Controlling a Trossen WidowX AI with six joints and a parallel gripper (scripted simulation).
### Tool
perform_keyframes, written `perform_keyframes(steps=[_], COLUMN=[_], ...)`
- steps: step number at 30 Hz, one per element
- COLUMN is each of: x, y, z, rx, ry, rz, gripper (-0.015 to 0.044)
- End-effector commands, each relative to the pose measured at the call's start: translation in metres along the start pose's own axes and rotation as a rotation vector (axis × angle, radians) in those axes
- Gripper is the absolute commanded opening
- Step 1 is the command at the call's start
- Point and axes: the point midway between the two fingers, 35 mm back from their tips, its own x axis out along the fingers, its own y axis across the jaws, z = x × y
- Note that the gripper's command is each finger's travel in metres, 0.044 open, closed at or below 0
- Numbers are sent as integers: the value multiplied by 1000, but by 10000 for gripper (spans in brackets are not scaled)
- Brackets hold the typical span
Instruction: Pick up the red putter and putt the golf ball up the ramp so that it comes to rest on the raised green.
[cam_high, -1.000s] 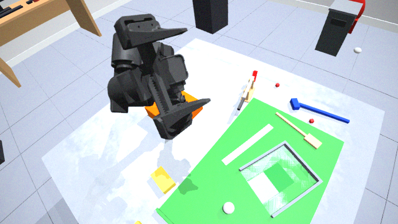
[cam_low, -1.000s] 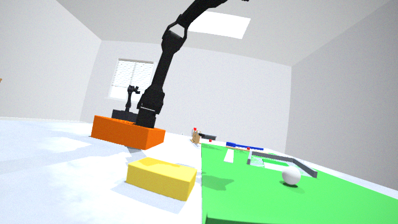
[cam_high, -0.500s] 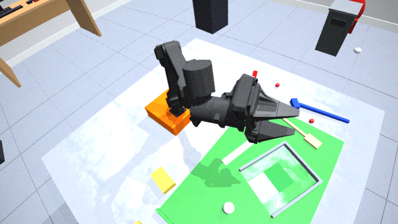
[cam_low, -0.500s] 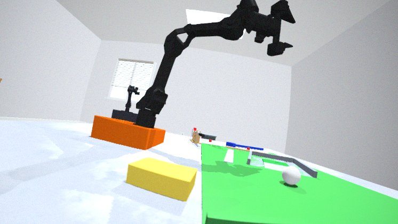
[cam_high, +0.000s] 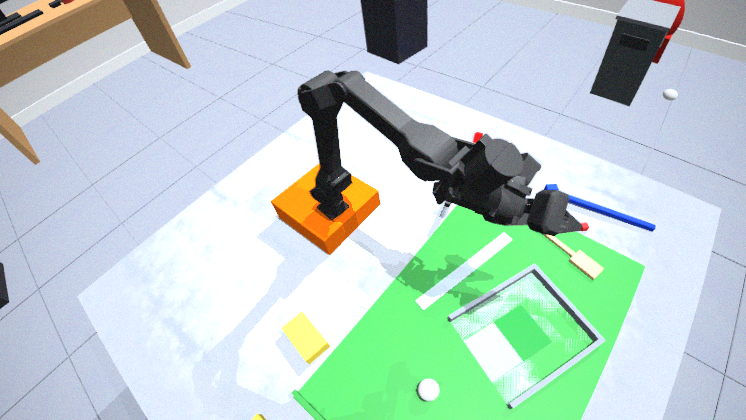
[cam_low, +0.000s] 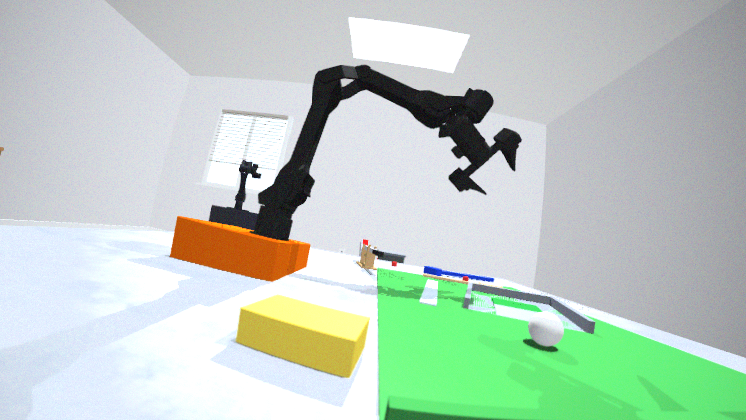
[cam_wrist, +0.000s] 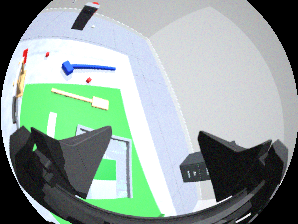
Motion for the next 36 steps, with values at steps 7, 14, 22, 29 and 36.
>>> perform_keyframes(steps=[7, 14, 22, 29, 36], x=[13, -29, -56, -48, -43], y=[177, 284, 323, 336, 344], z=[36, 54, 58, 48, 43], rx=[2, -90, -162, -162, -162], ry=[116, 216, 273, 273, 273], rz=[532, 879, 1033, 1033, 1033], gripper=[440, 440, 440, 440, 440])
